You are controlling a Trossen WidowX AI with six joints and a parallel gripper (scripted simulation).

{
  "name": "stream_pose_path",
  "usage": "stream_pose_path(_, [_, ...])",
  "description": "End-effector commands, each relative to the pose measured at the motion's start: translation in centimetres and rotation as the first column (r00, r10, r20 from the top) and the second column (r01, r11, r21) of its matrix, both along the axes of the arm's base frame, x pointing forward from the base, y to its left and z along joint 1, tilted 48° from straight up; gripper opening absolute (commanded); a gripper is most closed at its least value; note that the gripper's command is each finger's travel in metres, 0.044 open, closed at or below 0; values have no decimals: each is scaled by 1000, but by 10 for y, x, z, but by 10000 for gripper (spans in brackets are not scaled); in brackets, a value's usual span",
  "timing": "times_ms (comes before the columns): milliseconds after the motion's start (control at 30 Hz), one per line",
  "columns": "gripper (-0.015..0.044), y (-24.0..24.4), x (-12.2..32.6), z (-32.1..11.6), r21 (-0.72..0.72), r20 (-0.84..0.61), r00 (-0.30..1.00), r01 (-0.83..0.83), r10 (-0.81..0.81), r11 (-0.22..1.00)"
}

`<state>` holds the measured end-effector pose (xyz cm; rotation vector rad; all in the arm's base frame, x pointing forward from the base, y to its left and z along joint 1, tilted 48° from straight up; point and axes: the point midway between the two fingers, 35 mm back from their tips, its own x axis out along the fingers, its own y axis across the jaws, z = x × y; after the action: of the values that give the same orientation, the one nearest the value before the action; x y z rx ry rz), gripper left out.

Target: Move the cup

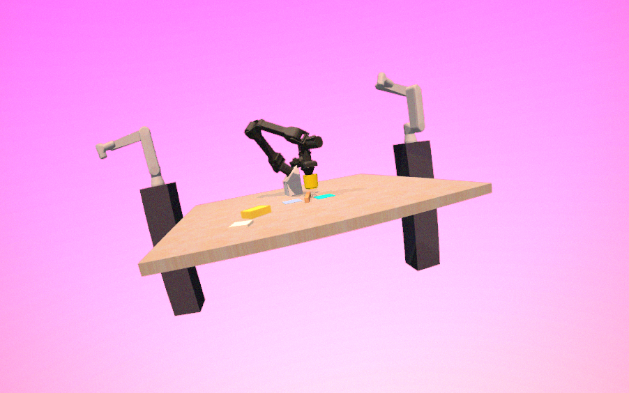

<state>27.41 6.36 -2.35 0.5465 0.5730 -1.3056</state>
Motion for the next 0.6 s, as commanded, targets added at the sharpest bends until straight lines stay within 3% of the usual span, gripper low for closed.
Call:
stream_pose_path(0, [0,7,2,-4,4,1,1000,-1,1,1000])
stream_pose_path(567, [0,30,9,-25,5,2,1000,-1,1,1000])
